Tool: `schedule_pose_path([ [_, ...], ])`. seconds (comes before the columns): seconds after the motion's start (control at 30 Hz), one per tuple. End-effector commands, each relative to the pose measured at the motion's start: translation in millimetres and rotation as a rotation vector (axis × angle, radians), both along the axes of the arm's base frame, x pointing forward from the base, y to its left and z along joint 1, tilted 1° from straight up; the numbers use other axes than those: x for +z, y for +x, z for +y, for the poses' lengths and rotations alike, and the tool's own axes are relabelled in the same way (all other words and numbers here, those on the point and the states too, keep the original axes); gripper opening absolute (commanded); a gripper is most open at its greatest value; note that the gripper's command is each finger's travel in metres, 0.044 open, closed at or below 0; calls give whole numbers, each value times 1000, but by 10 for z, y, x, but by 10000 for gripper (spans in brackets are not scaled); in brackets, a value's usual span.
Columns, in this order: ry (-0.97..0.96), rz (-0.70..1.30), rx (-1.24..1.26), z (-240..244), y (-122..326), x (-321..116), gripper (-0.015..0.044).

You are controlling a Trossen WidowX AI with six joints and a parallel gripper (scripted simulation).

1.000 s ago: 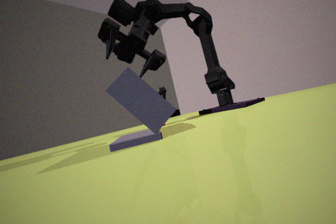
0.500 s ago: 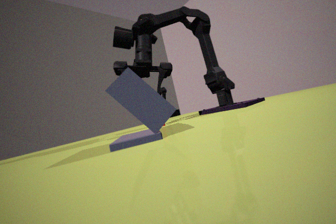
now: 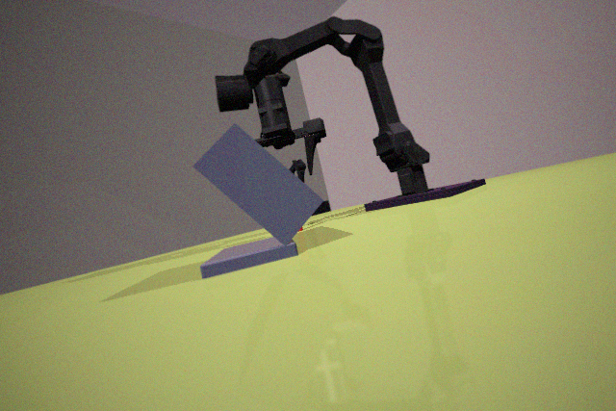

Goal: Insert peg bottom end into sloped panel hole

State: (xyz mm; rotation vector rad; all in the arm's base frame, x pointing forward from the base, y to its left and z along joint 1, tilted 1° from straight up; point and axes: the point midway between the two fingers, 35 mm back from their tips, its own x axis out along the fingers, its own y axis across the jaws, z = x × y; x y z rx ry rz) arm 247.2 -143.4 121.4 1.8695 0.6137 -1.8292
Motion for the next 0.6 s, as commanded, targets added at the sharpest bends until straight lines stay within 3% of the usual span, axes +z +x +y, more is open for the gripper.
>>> schedule_pose_path([
  [0.0, -3, 6, -6, -5, -8, -23, 440],
  [0.57, -3, 6, -6, -13, 11, -298, 440],
])
